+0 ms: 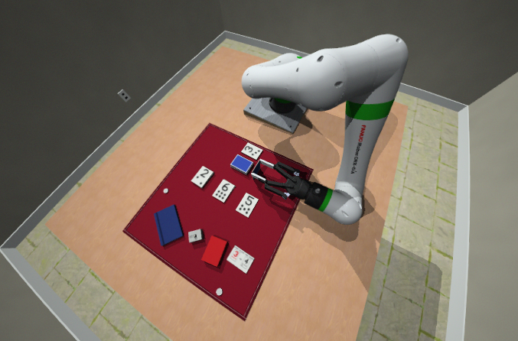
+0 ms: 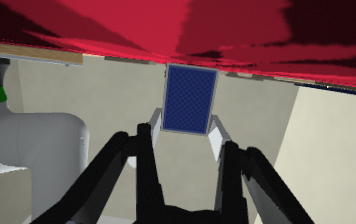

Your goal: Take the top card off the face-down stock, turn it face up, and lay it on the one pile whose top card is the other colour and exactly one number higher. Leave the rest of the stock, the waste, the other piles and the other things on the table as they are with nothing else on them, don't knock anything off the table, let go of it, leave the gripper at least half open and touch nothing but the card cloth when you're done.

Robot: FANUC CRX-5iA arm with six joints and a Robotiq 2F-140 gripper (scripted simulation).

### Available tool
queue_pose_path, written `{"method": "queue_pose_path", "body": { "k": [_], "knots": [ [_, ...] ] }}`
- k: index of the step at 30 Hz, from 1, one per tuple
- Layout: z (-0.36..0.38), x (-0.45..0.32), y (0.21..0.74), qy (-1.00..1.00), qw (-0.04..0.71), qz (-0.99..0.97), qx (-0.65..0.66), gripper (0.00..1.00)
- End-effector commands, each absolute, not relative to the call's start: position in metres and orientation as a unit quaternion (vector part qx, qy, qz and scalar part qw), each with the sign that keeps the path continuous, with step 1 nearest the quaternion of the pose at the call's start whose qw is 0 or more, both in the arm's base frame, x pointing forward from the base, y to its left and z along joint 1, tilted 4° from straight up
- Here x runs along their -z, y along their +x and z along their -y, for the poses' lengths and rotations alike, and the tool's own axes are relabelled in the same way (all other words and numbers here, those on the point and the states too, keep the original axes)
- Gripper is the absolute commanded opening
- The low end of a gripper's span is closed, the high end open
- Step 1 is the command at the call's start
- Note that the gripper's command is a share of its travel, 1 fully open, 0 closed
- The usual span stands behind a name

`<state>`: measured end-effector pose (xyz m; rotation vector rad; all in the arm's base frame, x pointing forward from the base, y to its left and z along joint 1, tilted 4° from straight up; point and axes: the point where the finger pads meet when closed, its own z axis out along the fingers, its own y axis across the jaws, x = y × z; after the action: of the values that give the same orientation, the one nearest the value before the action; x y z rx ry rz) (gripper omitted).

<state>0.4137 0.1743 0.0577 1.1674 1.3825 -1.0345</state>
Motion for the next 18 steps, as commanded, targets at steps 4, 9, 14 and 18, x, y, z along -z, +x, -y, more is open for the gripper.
{"method": "queue_pose_path", "body": {
  "k": [4,9,14,18],
  "knots": [
    [-0.178,-0.056,0.412,0.481,0.505,-0.572,0.431,0.43],
    [-0.181,-0.055,0.412,0.481,0.505,-0.572,0.431,0.43],
    [-0.183,-0.055,0.411,0.481,0.505,-0.572,0.431,0.43],
    [-0.186,-0.055,0.411,0.481,0.505,-0.572,0.431,0.43]
  ]
}}
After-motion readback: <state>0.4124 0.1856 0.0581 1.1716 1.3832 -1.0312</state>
